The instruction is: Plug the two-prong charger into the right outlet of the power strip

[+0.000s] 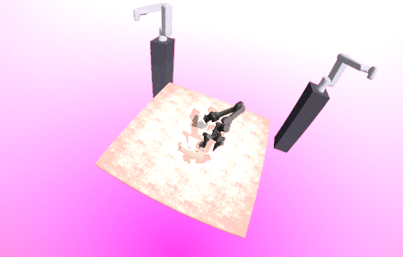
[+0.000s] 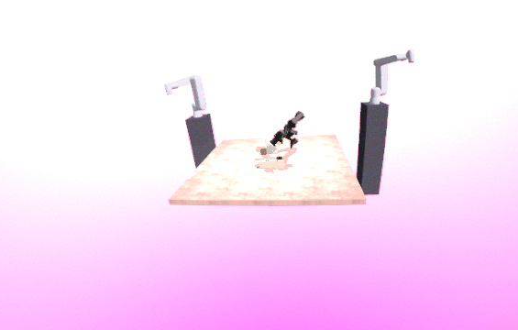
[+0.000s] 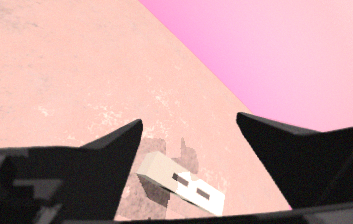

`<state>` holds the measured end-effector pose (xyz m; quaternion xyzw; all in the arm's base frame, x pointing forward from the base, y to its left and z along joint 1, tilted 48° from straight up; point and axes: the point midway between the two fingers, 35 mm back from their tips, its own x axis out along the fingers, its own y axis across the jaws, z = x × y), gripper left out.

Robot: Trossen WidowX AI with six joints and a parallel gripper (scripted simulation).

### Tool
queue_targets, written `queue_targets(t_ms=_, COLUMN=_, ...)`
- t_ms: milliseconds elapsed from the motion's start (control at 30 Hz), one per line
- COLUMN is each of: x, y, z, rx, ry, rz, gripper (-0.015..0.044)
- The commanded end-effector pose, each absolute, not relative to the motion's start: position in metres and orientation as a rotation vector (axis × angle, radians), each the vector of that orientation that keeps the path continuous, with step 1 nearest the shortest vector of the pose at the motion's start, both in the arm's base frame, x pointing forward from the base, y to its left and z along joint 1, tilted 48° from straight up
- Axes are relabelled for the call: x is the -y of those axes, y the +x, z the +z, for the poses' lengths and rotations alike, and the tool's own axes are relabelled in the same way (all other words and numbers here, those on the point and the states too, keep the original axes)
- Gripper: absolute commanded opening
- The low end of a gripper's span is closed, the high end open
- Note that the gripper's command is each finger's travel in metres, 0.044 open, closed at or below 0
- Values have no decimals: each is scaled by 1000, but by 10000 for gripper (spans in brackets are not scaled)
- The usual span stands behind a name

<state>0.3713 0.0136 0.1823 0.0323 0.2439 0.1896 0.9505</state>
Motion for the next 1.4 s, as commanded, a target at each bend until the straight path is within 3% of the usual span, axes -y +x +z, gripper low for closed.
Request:
queue_targets(t_ms=0, x=-13, y=369, z=168, rx=-548, ry=-6, rz=426, gripper=440)
queue_targets(t_ms=1367, x=-23, y=303, z=72, rx=-828, ry=-458, rz=1036, gripper=440)
